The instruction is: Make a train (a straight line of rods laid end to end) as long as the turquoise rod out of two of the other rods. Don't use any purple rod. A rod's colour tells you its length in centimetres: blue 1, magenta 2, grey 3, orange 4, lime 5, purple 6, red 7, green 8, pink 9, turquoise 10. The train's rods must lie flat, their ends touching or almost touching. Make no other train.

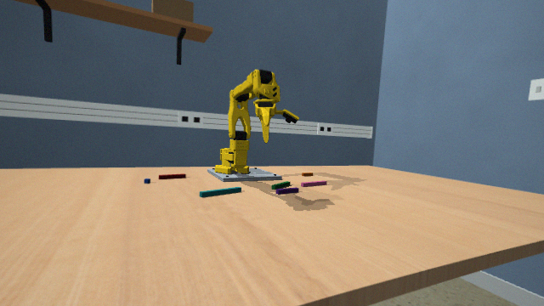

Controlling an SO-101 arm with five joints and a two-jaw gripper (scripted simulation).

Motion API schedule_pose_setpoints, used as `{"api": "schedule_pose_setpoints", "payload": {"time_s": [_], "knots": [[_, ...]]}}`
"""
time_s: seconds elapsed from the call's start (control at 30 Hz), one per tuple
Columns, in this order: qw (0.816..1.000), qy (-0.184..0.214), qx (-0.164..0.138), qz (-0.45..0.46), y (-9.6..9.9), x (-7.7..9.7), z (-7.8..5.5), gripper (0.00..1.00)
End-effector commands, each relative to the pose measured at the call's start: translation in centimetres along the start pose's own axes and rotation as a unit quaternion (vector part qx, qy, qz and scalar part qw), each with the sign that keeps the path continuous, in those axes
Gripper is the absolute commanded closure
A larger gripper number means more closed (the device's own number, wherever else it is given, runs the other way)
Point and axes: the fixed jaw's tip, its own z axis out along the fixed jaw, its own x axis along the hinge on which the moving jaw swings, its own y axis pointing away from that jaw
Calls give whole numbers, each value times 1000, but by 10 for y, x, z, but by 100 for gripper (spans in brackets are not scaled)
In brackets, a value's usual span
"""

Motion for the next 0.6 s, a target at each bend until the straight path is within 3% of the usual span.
{"api": "schedule_pose_setpoints", "payload": {"time_s": [0.0,0.27,0.33,0.4,0.57], "knots": [[997,10,-1,72,-16,16,3,44],[974,33,-6,225,-38,60,12,51],[974,33,-6,225,-38,60,12,51],[958,41,-8,283,-44,80,15,54],[929,52,-11,365,-48,109,19,58]]}}
